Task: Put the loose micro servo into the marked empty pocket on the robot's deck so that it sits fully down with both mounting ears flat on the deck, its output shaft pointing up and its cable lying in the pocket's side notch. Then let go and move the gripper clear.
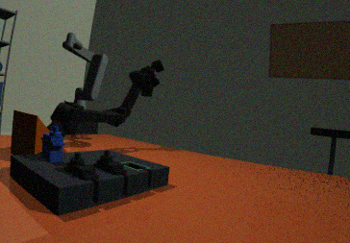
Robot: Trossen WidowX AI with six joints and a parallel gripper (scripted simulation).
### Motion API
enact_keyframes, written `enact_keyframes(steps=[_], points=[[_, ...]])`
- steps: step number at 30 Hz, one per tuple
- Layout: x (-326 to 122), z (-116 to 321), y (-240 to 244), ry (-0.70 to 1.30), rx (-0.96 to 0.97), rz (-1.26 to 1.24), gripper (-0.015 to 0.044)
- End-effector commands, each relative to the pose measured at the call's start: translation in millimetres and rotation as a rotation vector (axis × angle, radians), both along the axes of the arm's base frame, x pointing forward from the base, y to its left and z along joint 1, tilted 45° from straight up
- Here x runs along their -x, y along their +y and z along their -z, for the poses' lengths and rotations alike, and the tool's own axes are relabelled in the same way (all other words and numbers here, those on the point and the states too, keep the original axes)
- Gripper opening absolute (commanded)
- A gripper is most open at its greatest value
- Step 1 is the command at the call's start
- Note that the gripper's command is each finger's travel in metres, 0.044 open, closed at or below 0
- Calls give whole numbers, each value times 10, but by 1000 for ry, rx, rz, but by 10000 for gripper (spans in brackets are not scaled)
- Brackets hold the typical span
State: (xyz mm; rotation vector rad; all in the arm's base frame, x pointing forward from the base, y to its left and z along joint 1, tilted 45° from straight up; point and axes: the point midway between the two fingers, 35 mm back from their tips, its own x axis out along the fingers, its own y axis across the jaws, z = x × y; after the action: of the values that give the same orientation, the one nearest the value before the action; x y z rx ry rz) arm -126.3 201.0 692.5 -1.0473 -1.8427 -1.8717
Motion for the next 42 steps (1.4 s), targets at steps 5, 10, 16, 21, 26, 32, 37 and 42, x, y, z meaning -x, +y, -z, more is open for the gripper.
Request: enact_keyframes(steps=[5, 10, 16, 21, 26, 32, 37, 42], points=[[-85, -137, -389, 44, -111, 14, 440], [-129, -201, -590, 70, -171, 21, 440], [-161, -238, -748, 88, -216, 22, 440], [-203, -281, -930, 114, -265, 18, 440], [-270, -326, -1178, 147, -325, 19, 440], [-418, -389, -1763, 217, -481, 15, 440], [-516, -379, -2134, 262, -591, 16, 440], [-671, -329, -2651, 330, -721, 8, 440]])
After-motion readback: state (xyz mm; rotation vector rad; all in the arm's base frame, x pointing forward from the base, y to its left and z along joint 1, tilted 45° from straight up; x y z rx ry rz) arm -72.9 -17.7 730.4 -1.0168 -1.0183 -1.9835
